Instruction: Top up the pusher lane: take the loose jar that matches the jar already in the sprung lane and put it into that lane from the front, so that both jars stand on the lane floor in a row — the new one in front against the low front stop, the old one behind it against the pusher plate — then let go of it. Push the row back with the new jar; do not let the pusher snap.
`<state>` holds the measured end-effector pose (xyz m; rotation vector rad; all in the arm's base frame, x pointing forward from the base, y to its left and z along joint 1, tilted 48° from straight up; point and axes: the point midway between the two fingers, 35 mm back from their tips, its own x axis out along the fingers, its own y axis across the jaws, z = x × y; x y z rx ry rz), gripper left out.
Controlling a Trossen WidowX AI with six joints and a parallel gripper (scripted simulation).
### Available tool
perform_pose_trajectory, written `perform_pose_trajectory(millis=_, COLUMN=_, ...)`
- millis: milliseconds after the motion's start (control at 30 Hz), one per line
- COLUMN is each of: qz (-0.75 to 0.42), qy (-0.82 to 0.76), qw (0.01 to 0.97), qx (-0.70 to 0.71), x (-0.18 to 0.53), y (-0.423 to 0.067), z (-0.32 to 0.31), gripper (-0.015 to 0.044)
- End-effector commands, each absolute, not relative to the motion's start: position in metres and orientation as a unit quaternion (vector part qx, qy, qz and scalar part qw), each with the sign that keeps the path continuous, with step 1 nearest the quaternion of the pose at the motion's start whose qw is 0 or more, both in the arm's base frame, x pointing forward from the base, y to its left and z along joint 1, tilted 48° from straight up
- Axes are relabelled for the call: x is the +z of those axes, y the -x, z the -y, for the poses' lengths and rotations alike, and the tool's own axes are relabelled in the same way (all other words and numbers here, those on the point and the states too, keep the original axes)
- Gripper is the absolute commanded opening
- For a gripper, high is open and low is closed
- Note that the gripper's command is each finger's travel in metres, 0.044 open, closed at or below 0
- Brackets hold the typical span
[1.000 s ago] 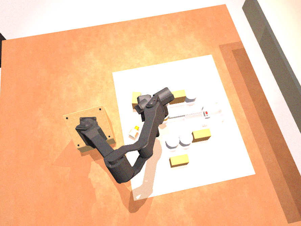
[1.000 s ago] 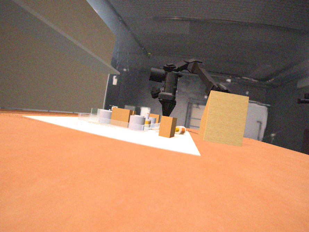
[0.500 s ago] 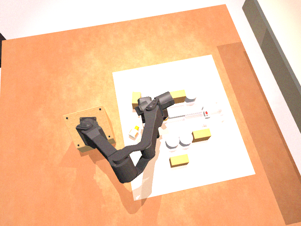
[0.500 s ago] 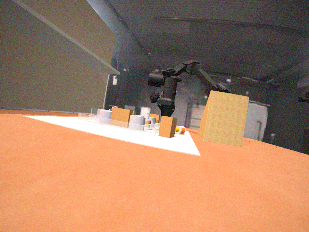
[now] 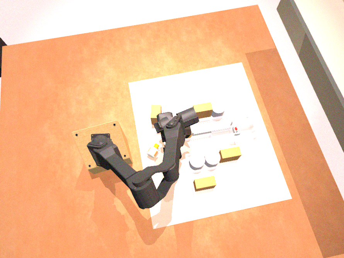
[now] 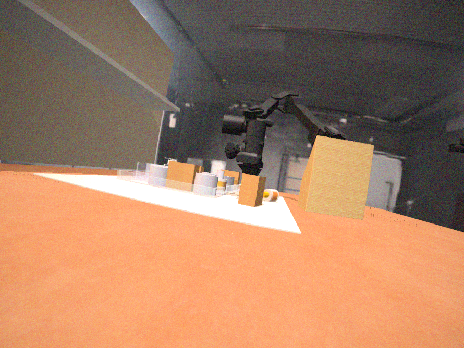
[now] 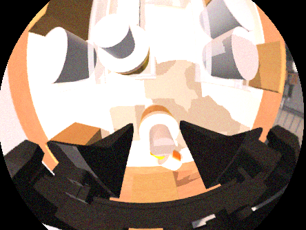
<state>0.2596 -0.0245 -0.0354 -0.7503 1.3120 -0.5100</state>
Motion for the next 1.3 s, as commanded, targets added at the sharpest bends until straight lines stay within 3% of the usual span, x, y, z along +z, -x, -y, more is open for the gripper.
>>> perform_pose_trajectory(millis=0, qz=-0.588, qy=0.340, qw=0.697, qx=-0.229, x=-0.035, y=-0.259, z=0.025, gripper=0.0204)
perform_pose_trajectory(millis=233, qz=-0.588, qy=0.340, qw=0.697, qx=-0.229, x=-0.035, y=-0.259, z=0.025, gripper=0.0157)
perform_pose_trajectory(millis=433, qz=-0.590, qy=0.338, qw=0.698, qx=-0.225, x=-0.027, y=-0.258, z=0.010, gripper=0.0000)
perform_pose_trajectory(millis=1033, qz=-0.589, qy=0.339, qw=0.697, qx=-0.227, x=0.028, y=-0.231, z=-0.055, gripper=0.0000)
perform_pose_trajectory(millis=1267, qz=-0.589, qy=0.336, qw=0.699, qx=-0.229, x=0.011, y=-0.249, z=-0.052, gripper=0.0000)
